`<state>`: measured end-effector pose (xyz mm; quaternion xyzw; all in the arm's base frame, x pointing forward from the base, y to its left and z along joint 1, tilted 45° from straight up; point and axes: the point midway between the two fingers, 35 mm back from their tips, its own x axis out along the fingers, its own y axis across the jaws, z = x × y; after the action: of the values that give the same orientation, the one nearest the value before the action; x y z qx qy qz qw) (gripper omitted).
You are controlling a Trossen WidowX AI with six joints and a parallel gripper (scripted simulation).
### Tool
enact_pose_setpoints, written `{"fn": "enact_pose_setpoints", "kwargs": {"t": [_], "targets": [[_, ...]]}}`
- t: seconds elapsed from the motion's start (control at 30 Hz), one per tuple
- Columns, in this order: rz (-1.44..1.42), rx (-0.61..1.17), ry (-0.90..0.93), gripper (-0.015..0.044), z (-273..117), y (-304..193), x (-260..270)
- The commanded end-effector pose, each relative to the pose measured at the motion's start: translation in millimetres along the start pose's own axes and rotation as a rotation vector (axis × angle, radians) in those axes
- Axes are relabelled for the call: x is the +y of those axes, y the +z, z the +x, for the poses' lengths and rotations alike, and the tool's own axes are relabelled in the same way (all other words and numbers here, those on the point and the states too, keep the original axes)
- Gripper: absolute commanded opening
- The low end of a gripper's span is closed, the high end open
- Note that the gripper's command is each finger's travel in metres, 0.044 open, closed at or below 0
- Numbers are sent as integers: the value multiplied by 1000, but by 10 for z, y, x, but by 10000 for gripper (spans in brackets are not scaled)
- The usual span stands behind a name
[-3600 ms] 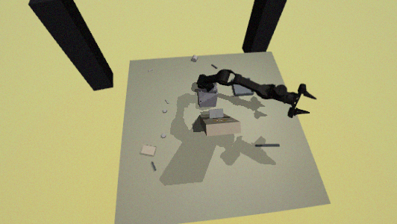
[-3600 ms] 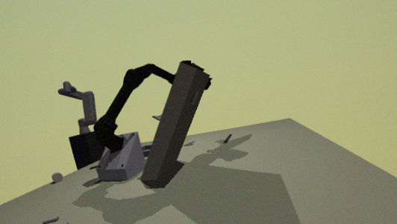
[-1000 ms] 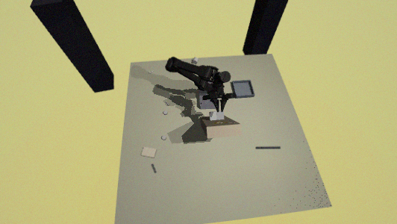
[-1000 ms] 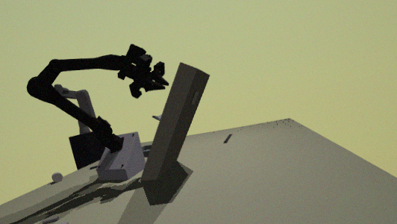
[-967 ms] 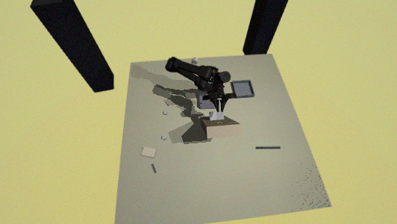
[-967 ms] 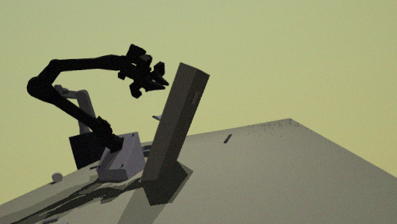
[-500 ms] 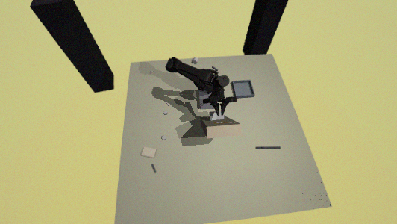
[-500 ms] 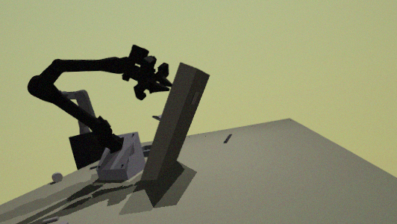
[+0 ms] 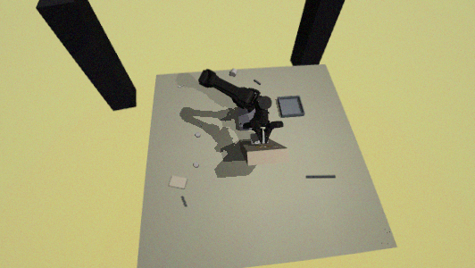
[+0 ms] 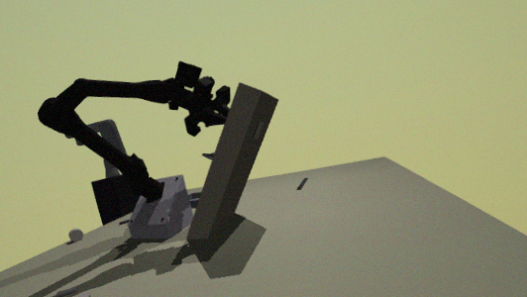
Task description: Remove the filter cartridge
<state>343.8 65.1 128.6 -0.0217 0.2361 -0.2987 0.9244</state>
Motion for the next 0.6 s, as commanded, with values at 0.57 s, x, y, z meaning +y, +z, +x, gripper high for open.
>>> {"fn": "enact_pose_setpoints", "kwargs": {"t": [0.57], "targets": [[-11,1,-1,103,119,-30,-23]]}}
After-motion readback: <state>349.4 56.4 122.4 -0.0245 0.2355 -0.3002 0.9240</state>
